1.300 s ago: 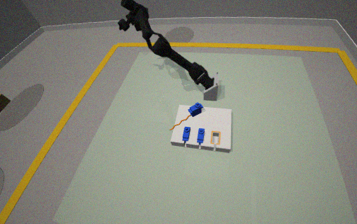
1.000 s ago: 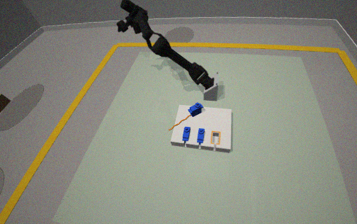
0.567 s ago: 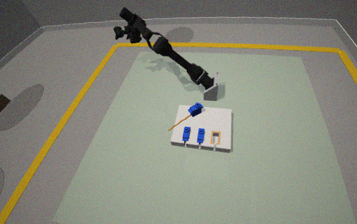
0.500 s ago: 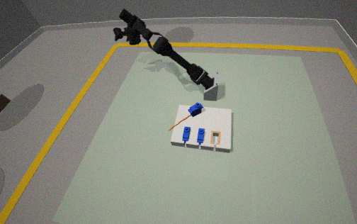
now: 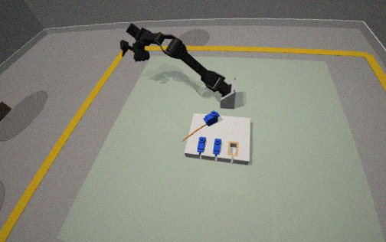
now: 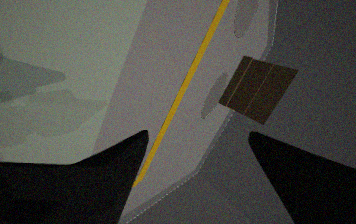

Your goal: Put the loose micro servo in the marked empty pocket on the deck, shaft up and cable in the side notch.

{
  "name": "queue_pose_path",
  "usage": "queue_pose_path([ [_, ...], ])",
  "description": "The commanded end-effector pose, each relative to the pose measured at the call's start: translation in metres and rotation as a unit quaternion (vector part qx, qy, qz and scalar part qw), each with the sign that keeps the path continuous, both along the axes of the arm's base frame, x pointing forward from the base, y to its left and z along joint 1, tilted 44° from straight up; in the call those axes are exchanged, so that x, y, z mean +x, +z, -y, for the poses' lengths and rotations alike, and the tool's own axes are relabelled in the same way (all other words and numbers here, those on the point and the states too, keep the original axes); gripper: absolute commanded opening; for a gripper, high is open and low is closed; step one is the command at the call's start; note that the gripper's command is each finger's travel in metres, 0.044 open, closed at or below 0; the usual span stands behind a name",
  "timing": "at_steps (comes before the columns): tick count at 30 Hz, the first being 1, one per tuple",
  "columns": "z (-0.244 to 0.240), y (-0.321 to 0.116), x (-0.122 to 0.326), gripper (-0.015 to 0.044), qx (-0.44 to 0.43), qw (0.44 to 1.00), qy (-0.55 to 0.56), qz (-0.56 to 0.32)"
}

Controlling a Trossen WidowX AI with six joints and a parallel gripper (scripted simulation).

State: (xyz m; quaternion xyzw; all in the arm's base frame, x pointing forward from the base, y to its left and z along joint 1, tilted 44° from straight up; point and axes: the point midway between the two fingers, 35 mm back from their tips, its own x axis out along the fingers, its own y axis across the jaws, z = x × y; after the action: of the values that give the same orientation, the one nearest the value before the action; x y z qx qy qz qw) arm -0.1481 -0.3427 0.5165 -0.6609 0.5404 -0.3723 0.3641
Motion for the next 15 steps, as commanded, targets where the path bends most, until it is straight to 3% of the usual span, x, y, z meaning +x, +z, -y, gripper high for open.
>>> queue_pose_path([
  [1,0.016,-0.015,0.021,0.044,0.027,0.998,0.025,0.06],
  [10,0.034,-0.034,0.057,0.044,0.073,0.983,0.06,0.157],
  [15,0.037,-0.034,0.072,0.044,0.078,0.98,0.072,0.169],
])
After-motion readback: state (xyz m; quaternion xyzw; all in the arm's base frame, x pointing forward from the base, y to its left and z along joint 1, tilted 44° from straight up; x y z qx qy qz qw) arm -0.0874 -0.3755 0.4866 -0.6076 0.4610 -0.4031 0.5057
